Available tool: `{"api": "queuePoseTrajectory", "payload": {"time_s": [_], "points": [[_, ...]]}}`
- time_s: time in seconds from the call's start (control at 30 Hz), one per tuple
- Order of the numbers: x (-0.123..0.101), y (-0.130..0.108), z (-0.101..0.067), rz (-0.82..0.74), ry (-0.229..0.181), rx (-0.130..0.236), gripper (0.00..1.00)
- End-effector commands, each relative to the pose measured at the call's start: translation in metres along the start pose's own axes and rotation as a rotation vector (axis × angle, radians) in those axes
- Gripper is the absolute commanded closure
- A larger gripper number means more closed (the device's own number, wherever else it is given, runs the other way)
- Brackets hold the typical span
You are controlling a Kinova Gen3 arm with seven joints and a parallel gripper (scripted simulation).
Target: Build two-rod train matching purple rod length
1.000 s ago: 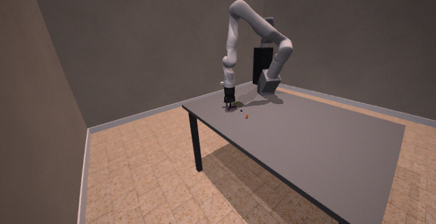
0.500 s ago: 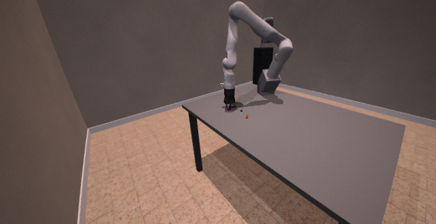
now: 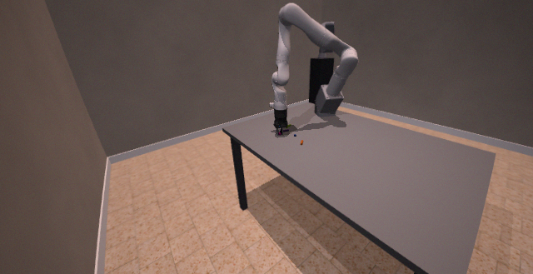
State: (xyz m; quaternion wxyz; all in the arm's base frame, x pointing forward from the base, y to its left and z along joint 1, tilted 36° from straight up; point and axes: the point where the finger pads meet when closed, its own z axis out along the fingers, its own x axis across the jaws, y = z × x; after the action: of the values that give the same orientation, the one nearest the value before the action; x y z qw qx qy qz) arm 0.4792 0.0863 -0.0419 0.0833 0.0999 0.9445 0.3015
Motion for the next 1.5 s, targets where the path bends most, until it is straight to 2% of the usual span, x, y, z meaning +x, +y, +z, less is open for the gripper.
{"api": "queuePoseTrajectory", "payload": {"time_s": [0.0, 0.97, 1.0, 1.47], "points": [[-0.0006, -0.0002, -0.0005, 0.000, -0.001, 0.000, 0.46], [-0.0006, -0.0002, -0.0005, 0.000, -0.001, 0.000, 0.46], [-0.0006, -0.0002, -0.0005, 0.000, -0.001, 0.000, 0.76], [-0.0006, -0.0002, -0.0005, 0.000, -0.001, 0.000, 0.76]]}}
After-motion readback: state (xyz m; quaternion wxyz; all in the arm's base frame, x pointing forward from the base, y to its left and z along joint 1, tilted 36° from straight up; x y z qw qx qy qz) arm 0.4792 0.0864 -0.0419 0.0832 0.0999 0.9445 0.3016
